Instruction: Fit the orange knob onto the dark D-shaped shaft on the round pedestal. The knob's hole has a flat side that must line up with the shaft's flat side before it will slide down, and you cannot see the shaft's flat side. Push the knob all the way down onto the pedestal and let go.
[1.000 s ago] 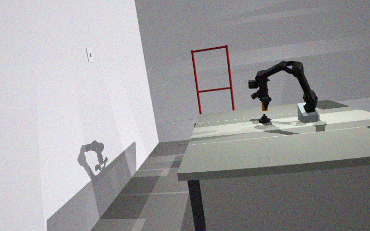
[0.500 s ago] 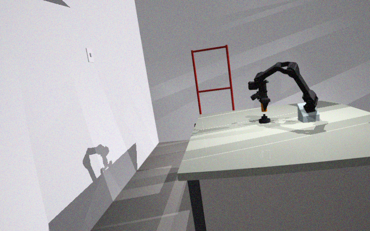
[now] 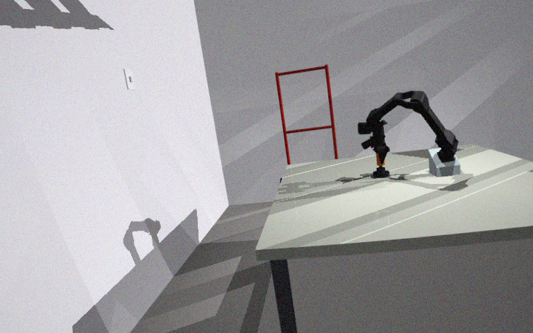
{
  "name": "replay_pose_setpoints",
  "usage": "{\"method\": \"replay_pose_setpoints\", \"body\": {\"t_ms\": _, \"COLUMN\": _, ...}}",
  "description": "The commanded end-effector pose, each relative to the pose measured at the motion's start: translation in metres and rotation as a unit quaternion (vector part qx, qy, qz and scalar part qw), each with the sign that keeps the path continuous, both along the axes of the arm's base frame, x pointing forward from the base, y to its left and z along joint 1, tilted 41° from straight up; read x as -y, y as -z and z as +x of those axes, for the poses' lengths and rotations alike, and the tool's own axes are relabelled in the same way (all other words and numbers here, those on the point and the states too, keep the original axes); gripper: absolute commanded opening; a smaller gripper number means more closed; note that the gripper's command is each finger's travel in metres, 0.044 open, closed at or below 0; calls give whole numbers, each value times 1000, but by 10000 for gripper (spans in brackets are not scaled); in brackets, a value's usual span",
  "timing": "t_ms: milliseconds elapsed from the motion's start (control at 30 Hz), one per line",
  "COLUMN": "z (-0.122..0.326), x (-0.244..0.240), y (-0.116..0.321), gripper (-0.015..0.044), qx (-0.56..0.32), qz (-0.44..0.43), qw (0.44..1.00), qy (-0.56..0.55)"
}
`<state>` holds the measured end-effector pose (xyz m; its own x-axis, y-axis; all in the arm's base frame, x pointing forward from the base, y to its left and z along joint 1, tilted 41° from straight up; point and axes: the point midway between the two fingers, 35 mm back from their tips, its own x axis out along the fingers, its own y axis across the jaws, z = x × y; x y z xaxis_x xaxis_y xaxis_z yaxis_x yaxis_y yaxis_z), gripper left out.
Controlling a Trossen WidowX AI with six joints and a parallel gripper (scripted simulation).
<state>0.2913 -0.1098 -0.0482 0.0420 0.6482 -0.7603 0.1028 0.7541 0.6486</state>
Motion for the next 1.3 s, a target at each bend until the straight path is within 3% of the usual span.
{"method": "replay_pose_setpoints", "body": {"t_ms": 0, "z": 1, "x": 1, "y": 0, "gripper": 0, "qx": 4, "qz": -1, "qw": 1000, "qy": 5}}
{"method": "replay_pose_setpoints", "body": {"t_ms": 800, "z": 0, "x": 3, "y": -3, "gripper": 0, "qx": 4, "qz": -1, "qw": 1000, "qy": 4}}
{"method": "replay_pose_setpoints", "body": {"t_ms": 1033, "z": 0, "x": 4, "y": -1, "gripper": 0, "qx": 69, "qz": -6, "qw": 995, "qy": -72}}
{"method": "replay_pose_setpoints", "body": {"t_ms": 1267, "z": 0, "x": 2, "y": 2, "gripper": 0, "qx": 72, "qz": -6, "qw": 995, "qy": -76}}
